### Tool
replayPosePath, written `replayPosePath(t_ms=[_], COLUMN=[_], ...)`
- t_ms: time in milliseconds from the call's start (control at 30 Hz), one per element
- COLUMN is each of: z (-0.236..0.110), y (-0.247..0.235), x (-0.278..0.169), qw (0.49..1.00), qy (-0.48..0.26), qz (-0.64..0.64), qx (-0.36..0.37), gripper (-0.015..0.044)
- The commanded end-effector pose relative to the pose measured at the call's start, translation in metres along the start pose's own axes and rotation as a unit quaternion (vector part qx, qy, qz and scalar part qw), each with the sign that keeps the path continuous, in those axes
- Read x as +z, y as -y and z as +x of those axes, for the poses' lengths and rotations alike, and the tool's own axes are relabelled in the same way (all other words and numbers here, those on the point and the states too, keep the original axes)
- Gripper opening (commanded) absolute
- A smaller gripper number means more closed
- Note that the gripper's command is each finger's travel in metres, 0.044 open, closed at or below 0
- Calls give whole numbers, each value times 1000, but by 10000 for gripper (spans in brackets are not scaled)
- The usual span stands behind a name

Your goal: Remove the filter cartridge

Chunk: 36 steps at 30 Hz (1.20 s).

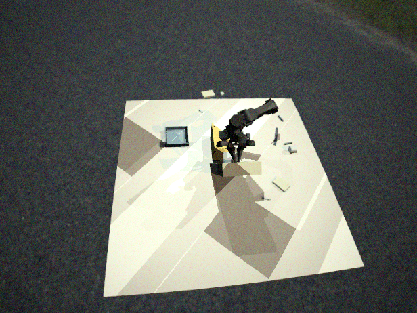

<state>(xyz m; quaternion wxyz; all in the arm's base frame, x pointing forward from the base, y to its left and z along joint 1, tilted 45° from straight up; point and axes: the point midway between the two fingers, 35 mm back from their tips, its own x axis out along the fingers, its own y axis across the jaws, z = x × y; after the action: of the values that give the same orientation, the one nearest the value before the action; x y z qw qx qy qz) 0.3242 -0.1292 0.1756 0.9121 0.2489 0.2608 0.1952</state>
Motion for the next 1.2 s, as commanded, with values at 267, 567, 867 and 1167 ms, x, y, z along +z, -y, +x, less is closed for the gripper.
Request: replayPosePath(t_ms=[267, 567, 867, 1167], z=[3, 3, 8, 14], y=[1, 1, 1, 1], x=[0, 0, 0, 0], qw=[1000, 1000, 1000, 1000], qy=[0, 0, 0, 0], qz=[1, 1, 1, 1], qx=[-2, -2, -2, -1], gripper=[100, 100, 100, 100])
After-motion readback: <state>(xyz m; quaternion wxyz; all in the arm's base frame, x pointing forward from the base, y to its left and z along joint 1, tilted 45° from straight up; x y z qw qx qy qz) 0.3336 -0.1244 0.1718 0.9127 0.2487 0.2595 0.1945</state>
